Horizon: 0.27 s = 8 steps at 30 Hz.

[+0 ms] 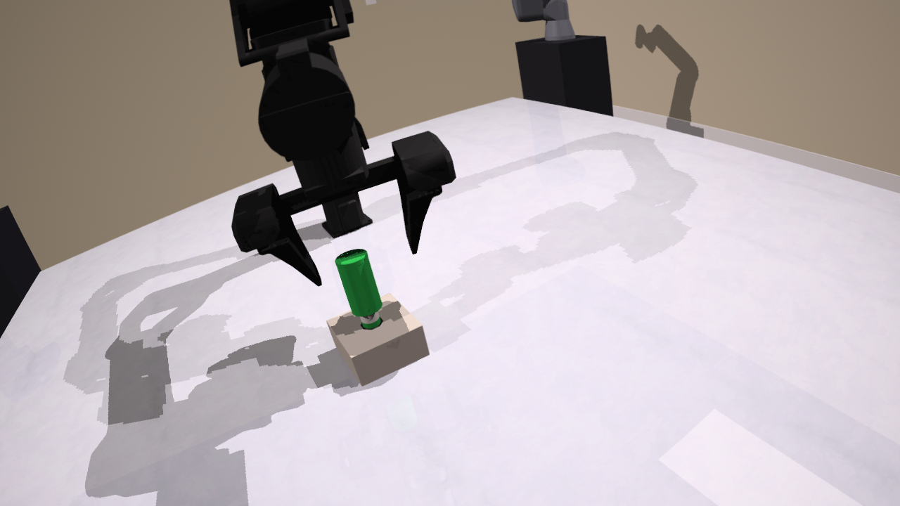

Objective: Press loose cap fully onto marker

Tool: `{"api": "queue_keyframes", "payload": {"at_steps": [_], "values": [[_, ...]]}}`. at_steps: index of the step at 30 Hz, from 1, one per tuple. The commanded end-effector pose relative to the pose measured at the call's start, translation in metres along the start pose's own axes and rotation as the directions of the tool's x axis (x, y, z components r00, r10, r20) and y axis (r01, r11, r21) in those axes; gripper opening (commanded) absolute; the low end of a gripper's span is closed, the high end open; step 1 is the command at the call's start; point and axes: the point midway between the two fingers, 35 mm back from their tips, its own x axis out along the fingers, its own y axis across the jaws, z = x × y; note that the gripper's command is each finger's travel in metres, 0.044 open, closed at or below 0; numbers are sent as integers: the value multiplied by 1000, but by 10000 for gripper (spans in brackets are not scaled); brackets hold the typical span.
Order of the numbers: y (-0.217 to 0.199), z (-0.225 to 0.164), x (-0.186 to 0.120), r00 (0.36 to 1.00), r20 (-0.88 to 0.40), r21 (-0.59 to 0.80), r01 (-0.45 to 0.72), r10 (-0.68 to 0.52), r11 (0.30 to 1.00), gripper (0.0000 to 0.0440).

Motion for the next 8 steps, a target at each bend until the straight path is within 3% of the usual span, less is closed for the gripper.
{"api": "queue_keyframes", "payload": {"at_steps": [1, 8], "values": [[-2, -3, -17, 999, -51, -9, 11, -11, 1000, 440], [-3, -3, -37, 994, -105, -10, 20, -21, 1000, 440]]}}
